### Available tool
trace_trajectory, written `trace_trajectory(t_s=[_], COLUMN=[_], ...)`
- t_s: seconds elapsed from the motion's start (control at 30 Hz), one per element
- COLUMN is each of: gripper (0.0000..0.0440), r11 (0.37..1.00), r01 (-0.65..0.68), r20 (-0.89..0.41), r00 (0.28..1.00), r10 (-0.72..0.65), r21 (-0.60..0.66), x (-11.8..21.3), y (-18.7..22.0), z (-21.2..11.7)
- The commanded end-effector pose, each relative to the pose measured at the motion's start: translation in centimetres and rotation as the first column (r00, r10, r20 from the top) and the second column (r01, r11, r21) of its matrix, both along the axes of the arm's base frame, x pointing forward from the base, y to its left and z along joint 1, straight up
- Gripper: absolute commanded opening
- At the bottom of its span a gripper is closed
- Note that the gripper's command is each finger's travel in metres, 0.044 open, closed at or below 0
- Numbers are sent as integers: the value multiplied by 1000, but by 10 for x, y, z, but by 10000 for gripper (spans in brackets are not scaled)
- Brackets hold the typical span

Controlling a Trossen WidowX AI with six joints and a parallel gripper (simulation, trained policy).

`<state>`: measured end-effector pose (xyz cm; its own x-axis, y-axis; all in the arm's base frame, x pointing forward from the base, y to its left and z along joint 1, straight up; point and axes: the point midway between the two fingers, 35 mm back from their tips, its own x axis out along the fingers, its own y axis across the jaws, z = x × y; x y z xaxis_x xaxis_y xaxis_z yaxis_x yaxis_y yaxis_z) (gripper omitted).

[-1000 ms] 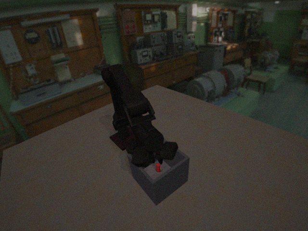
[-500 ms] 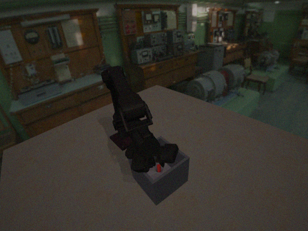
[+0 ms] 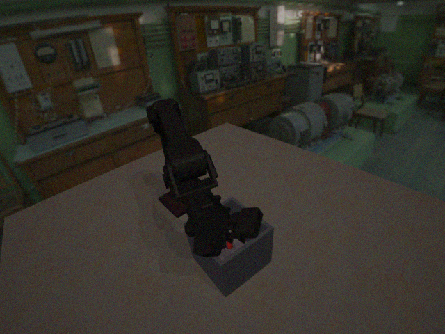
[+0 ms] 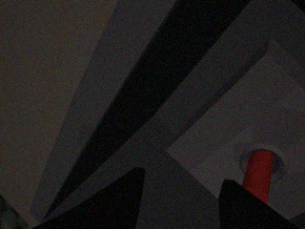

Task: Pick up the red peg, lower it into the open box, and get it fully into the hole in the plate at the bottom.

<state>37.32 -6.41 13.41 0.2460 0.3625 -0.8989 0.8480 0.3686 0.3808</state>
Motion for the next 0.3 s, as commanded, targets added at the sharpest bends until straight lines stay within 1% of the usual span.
trace_trajectory(t_s=[0.0,0.27], gripper=[157,153], r11=[999,996], r01=[-18,-40], r20=[26,80], r00=[1000,996], r10=[17,34], r21=[39,76], x=[7,15], y=[1,-2], z=[3,16])
